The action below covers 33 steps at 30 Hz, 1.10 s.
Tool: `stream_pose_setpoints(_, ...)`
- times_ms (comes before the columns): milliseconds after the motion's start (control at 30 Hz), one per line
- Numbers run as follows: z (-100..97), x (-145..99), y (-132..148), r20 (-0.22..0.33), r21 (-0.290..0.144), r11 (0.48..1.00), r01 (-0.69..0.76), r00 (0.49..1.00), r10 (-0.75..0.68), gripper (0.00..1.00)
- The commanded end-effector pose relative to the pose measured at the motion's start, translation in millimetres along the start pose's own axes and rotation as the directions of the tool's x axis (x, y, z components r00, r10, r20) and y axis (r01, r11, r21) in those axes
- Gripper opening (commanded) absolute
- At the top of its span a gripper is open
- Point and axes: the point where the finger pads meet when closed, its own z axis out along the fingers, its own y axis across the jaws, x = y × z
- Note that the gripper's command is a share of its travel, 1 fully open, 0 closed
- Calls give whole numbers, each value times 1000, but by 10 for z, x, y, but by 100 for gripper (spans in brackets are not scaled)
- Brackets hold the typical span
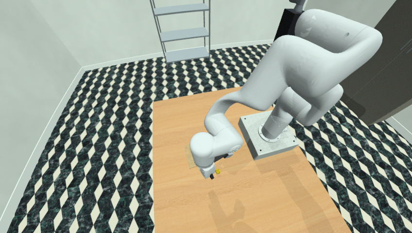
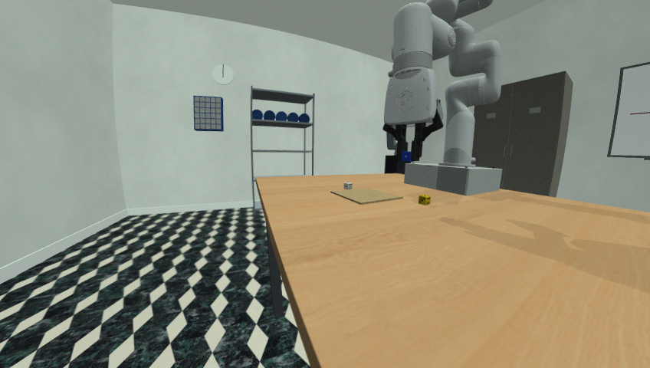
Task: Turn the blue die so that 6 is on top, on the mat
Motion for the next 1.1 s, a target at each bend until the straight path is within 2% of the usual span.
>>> stream_pose_setpoints(0,-9,-13,-75,3,1,986,167,986,-167,15)
stream_pose_setpoints(167,-7,-11,-137,3,1,955,296,955,-296,15)
stream_pose_setpoints(367,-4,-7,-233,3,2,874,485,874,-485,15)
stream_pose_setpoints(467,-4,-7,-235,3,2,872,489,872,-489,15)
stream_pose_setpoints(533,-2,-3,-297,3,2,799,601,799,-601,15)
stream_pose_setpoints(667,-1,1,-337,3,2,744,668,744,-668,15)
stream_pose_setpoints(800,1,7,-404,2,2,641,768,641,-768,15)
stream_pose_setpoints(833,1,7,-407,2,2,635,772,635,-772,15)
stream_pose_setpoints(867,2,10,-433,2,2,591,806,591,-806,15)
stream_pose_setpoints(933,3,13,-462,2,3,542,841,542,-841,15)
stream_pose_setpoints(1000,3,13,-462,2,3,542,841,542,-841,15)
stream_pose_setpoints(1033,3,15,-478,2,3,511,859,511,-859,15)
stream_pose_setpoints(1067,4,19,-513,2,3,445,896,445,-896,15)
